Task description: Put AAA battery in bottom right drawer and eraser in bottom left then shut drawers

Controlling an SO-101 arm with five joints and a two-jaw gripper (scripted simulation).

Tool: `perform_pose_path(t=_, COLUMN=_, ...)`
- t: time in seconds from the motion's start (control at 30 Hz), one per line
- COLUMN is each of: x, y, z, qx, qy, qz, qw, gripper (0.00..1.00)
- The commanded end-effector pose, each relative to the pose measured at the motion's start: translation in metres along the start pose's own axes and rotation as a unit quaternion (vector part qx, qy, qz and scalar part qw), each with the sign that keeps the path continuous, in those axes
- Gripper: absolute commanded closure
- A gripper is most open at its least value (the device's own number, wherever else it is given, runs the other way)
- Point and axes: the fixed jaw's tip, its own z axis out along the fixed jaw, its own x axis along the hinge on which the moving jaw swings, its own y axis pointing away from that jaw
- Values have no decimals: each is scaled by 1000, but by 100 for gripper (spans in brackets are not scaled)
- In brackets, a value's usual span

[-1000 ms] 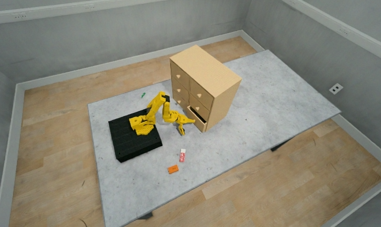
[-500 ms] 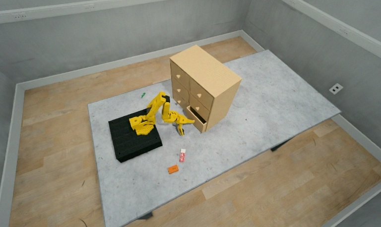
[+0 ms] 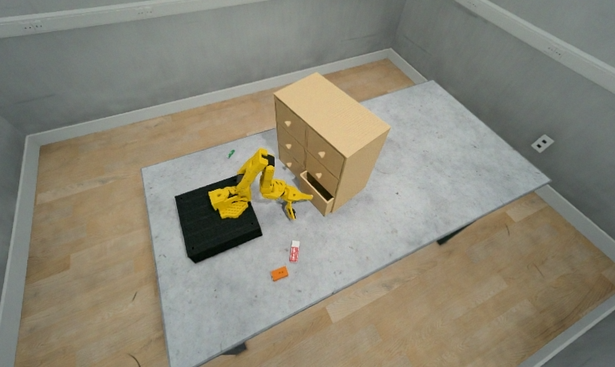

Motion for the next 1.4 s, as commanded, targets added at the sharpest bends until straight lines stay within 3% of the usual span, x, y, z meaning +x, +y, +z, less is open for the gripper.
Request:
perform_pose_path(t=0.0, x=-5, y=3, z=-1, qx=-9, qy=-9, qz=9, qw=1000, gripper=100)
perform_pose_path(t=1.37, x=-13, y=4, z=-9, qx=-16, qy=-18, qz=15, qw=1000, gripper=100)
